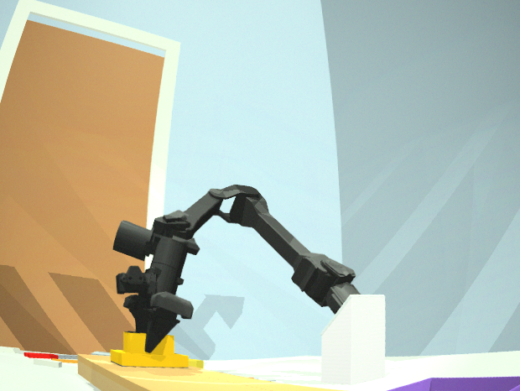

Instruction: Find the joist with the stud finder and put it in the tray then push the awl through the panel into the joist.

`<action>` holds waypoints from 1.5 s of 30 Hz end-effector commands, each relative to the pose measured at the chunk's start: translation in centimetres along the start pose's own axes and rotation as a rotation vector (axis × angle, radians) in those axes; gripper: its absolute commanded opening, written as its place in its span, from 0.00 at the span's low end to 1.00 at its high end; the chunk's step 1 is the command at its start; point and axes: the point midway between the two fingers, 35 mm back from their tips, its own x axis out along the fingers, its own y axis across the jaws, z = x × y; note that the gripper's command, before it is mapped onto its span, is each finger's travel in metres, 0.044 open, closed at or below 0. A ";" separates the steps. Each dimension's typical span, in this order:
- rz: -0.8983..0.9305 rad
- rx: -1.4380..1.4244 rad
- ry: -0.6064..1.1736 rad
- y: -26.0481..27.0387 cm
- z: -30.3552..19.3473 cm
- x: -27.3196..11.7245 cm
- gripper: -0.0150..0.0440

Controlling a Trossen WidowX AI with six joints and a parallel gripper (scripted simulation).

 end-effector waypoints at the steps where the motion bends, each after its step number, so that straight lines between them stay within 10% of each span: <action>1: 0.004 -0.001 0.000 1.1 -0.1 0.0 0.25; 45: 0.007 0.000 0.001 8.9 -0.1 0.0 0.25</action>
